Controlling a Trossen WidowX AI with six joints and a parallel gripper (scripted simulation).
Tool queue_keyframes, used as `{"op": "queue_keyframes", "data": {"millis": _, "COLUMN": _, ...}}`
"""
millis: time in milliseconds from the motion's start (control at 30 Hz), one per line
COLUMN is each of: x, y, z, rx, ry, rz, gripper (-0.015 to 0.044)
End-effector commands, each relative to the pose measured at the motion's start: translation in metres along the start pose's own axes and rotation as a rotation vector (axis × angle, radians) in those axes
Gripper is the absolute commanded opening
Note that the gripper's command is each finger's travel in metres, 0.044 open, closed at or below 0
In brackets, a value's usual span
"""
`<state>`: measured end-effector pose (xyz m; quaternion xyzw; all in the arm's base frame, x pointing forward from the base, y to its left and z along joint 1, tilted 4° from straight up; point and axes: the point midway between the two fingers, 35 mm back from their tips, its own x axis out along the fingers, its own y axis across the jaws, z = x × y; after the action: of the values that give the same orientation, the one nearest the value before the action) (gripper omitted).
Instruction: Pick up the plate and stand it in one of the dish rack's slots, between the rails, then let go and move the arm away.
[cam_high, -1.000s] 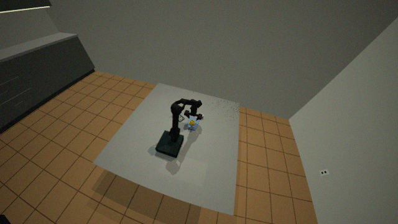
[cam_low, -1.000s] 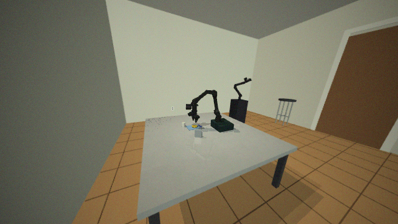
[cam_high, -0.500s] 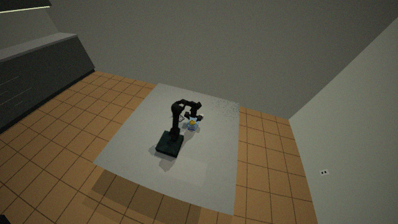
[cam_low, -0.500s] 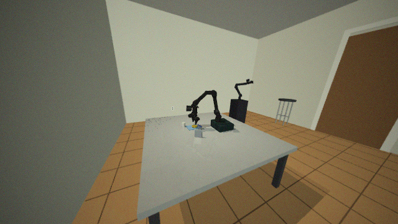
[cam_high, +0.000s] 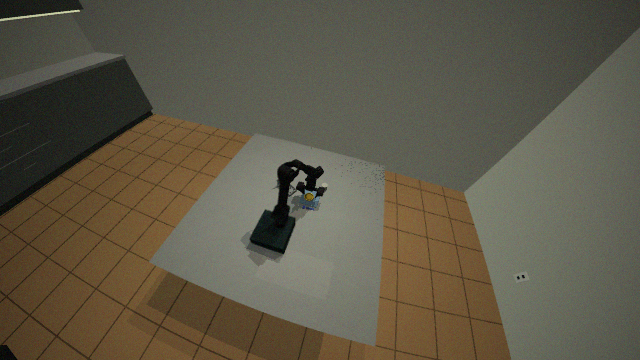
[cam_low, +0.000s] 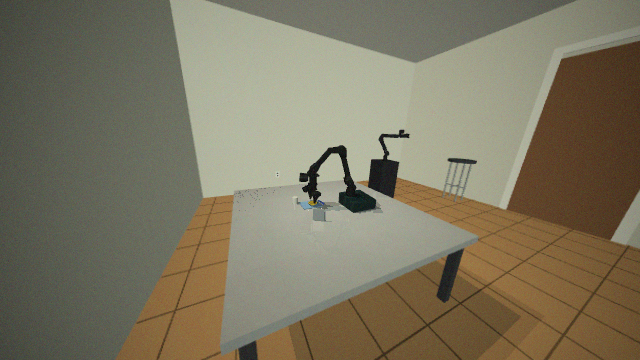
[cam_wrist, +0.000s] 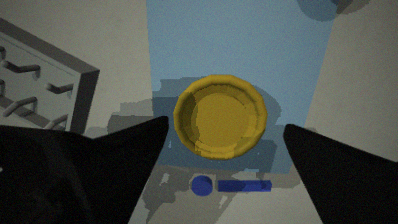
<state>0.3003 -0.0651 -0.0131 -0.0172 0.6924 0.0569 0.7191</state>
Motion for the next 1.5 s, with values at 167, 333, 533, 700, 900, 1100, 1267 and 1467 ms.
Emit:
{"op": "queue_keyframes", "data": {"millis": 167, "x": 0.017, "y": 0.003, "z": -0.003, "rx": 0.004, "ry": 0.006, "rz": 0.008, "gripper": 0.04}}
{"op": "queue_keyframes", "data": {"millis": 333, "x": 0.024, "y": 0.004, "z": -0.003, "rx": 0.004, "ry": 0.006, "rz": 0.008, "gripper": 0.04}}
{"op": "queue_keyframes", "data": {"millis": 533, "x": 0.024, "y": 0.004, "z": -0.003, "rx": 0.004, "ry": 0.006, "rz": 0.008, "gripper": 0.0393}}
{"op": "queue_keyframes", "data": {"millis": 700, "x": 0.024, "y": 0.004, "z": -0.003, "rx": 0.004, "ry": 0.006, "rz": 0.008, "gripper": 0.038}}
{"op": "queue_keyframes", "data": {"millis": 900, "x": 0.024, "y": 0.004, "z": -0.003, "rx": 0.004, "ry": 0.006, "rz": 0.008, "gripper": 0.034}}
{"op": "queue_keyframes", "data": {"millis": 1100, "x": 0.021, "y": 0.003, "z": -0.002, "rx": 0.004, "ry": 0.006, "rz": 0.009, "gripper": 0.0241}}
{"op": "queue_keyframes", "data": {"millis": 1267, "x": -0.006, "y": 0.002, "z": 0.006, "rx": 0.007, "ry": 0.004, "rz": 0.016, "gripper": 0.011}}
{"op": "queue_keyframes", "data": {"millis": 1467, "x": -0.041, "y": 0.0, "z": 0.011, "rx": 0.009, "ry": 0.002, "rz": 0.018, "gripper": 0.0}}
